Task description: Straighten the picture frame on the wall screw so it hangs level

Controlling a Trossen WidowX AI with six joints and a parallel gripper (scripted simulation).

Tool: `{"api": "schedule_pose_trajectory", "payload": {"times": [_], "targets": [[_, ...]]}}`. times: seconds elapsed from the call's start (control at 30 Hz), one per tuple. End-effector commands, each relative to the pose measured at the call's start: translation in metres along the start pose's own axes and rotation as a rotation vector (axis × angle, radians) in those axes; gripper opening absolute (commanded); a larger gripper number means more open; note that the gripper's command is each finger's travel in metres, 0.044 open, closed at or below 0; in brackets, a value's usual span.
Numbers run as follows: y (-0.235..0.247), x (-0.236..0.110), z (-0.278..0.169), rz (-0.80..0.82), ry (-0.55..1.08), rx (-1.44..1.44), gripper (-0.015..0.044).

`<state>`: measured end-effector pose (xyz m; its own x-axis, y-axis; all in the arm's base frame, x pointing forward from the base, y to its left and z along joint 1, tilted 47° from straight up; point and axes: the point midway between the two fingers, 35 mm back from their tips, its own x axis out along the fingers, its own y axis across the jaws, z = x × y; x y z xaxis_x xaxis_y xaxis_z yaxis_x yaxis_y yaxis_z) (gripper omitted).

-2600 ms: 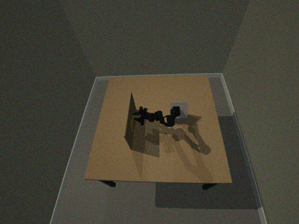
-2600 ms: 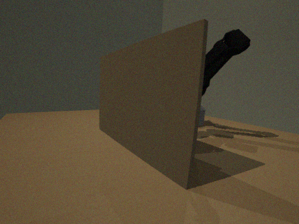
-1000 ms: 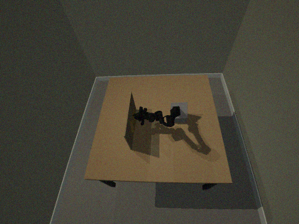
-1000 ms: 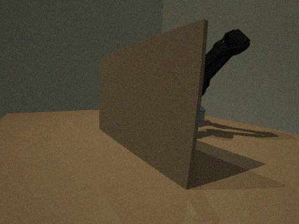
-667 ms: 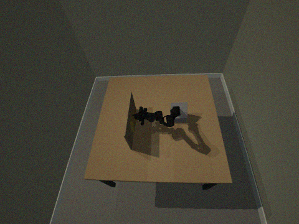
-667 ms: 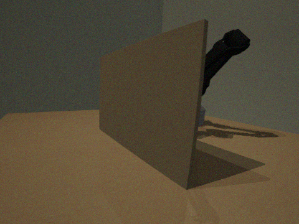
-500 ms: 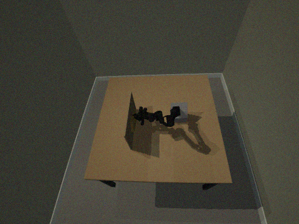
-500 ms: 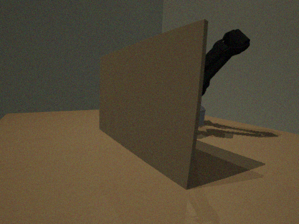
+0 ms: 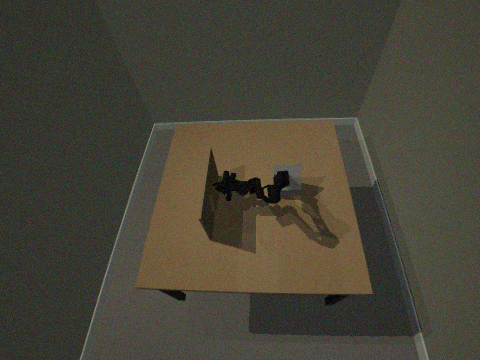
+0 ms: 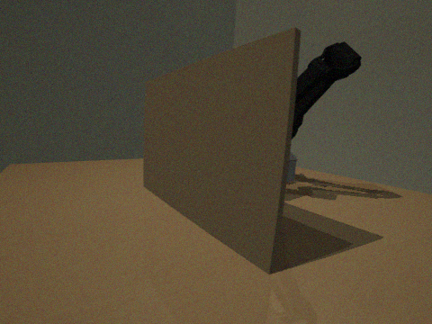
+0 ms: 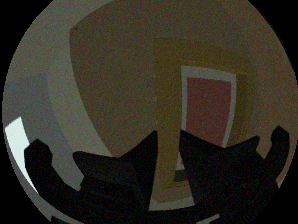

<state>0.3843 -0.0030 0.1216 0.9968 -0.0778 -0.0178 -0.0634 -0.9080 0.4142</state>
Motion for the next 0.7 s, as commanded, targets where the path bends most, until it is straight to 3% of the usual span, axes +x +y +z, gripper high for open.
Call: {"api": "schedule_pose_trajectory", "payload": {"times": [0.0,0.67], "targets": [[0.0048,-0.0001,-0.0012,0.009,0.003,0.006,0.0000],[0.0056,-0.0001,-0.0012,0.009,0.003,0.006,0.0000]]}}
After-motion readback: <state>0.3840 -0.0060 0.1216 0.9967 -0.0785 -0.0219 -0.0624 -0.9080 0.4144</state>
